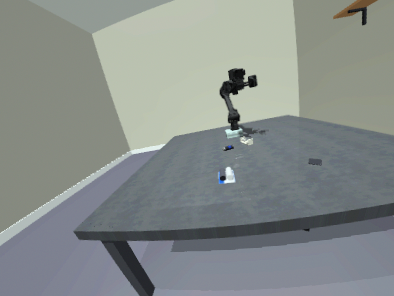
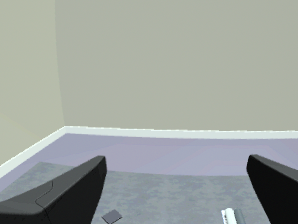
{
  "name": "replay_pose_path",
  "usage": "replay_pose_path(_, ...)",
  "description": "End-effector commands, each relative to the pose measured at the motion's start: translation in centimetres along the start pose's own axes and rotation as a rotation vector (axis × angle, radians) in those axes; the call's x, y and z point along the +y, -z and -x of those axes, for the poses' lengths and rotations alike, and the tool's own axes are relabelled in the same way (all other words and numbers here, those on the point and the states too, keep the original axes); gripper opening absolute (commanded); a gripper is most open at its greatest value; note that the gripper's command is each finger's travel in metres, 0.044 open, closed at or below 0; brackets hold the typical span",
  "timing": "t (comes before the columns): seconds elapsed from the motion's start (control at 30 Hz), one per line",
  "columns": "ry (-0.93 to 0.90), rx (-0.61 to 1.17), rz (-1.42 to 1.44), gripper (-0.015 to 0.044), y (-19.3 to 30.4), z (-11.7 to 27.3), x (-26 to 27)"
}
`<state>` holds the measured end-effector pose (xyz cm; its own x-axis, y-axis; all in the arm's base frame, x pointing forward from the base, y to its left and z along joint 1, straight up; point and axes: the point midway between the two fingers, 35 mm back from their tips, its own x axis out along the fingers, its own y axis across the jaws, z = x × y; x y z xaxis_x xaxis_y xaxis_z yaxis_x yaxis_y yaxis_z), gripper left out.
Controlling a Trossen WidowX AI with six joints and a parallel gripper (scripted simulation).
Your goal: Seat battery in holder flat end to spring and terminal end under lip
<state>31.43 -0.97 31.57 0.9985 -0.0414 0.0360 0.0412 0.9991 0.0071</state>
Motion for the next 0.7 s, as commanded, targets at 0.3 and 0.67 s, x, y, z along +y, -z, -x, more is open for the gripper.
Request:
replay_pose_path(0.3, 0.280, 0.596, -0.404, 0.0235, 11.7, -4.4, -6.0)
replay_pose_path(0.67, 0.946, 1.230, -0.953, 0.0235, 24.9, 0.1, -12.8)
